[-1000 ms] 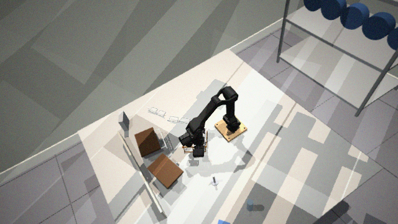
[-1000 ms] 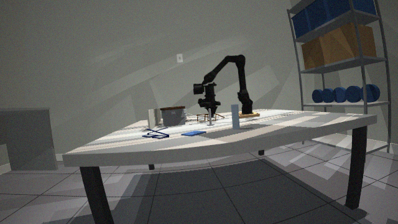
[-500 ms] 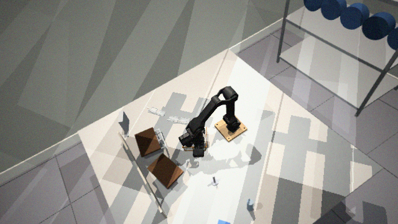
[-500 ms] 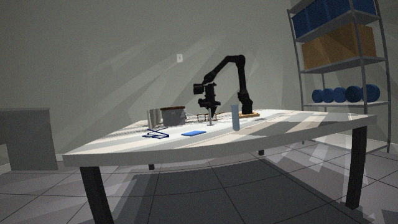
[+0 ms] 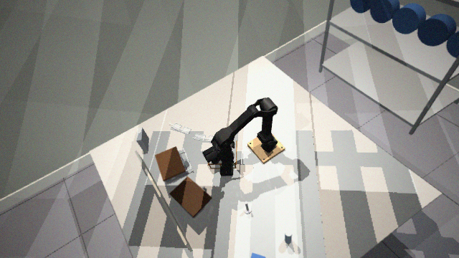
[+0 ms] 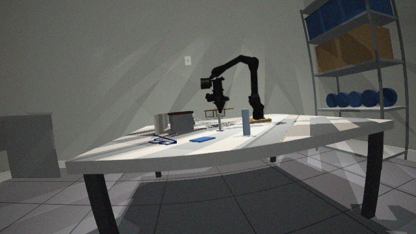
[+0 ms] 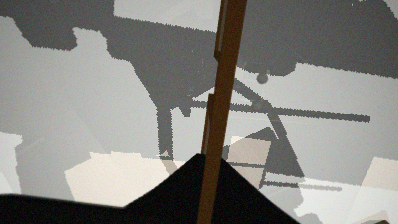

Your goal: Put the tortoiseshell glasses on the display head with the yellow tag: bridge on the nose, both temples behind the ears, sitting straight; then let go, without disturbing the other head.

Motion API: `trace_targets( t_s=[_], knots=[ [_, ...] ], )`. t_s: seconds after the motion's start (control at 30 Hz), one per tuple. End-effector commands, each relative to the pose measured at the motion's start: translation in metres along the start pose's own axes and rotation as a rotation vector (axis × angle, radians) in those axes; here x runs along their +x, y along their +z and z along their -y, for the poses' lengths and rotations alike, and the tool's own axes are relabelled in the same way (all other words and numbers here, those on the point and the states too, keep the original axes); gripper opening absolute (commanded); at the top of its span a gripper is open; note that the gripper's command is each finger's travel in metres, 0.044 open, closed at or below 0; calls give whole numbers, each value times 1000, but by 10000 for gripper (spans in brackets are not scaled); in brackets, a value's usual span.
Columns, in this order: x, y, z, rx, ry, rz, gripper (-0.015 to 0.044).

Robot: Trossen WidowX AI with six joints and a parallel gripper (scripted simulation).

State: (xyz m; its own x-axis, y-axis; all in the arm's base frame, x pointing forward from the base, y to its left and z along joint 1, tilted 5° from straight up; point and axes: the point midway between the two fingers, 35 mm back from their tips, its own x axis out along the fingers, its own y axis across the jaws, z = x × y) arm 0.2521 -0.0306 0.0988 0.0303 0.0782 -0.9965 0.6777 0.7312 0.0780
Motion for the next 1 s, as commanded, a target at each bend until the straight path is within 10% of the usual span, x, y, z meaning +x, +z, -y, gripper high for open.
trace_targets(
  t_s=[0.0,0.97],
  knots=[
    [-22,1,0,-4,6,13,0],
    [-52,-21,-101,-5,9,13,0]
  ],
)
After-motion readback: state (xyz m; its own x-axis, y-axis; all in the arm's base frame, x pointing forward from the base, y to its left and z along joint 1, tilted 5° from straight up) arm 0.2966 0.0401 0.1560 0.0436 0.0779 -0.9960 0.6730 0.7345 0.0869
